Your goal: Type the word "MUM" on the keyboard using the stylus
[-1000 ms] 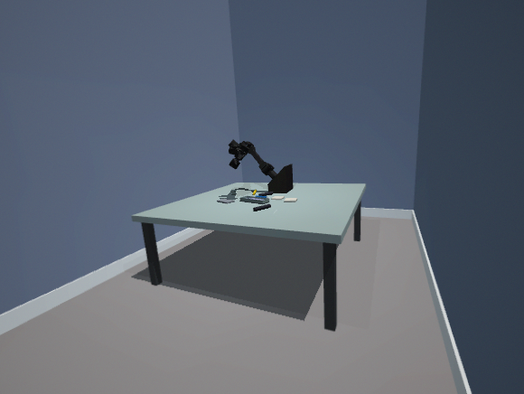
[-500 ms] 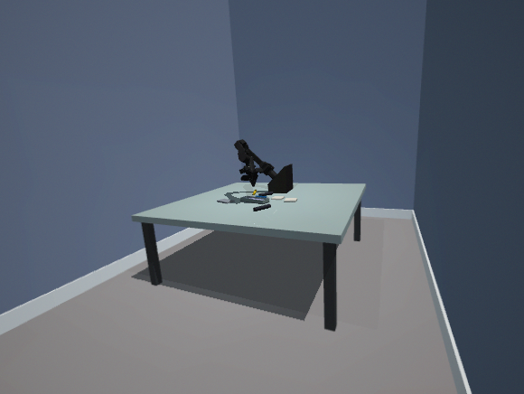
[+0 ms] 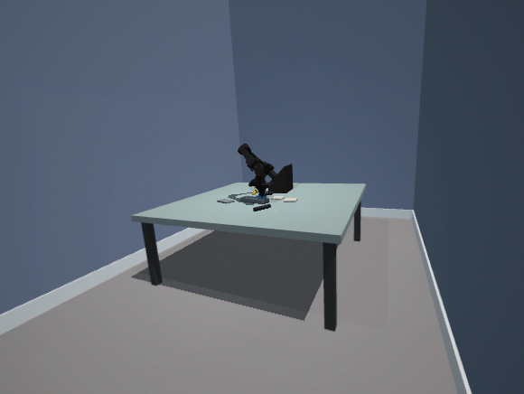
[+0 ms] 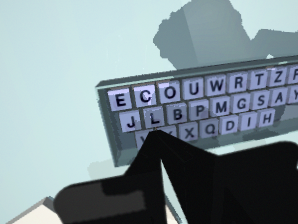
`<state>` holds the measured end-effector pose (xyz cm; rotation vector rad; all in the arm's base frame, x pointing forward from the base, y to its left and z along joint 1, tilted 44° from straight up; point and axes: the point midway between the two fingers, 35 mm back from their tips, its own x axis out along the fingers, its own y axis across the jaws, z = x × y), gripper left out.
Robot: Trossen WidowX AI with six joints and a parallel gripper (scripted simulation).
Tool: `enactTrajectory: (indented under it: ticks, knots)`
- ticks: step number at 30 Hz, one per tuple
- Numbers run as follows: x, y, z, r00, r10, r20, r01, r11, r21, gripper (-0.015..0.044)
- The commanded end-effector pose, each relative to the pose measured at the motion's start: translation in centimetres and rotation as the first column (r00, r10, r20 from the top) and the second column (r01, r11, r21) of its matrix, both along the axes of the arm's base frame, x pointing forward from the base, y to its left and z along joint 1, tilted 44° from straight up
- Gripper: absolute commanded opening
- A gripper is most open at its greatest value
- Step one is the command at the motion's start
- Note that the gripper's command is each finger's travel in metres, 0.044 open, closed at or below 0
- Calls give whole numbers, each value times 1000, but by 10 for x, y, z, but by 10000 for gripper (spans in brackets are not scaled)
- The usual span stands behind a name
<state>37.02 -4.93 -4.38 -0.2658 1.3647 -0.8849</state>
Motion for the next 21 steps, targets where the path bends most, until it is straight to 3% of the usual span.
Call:
enactTrajectory:
  ticks: [1,7,13,21]
  knots:
    - [3,0,2,1000,-3,9,3,1000,-9,0]
    - [3,-2,4,1000,-3,8,3,1000,-8,0]
    - [-23,-45,45,1000,-3,7,3,1000,-11,0]
    - [-25,-46,47,1000,-3,6,3,1000,-11,0]
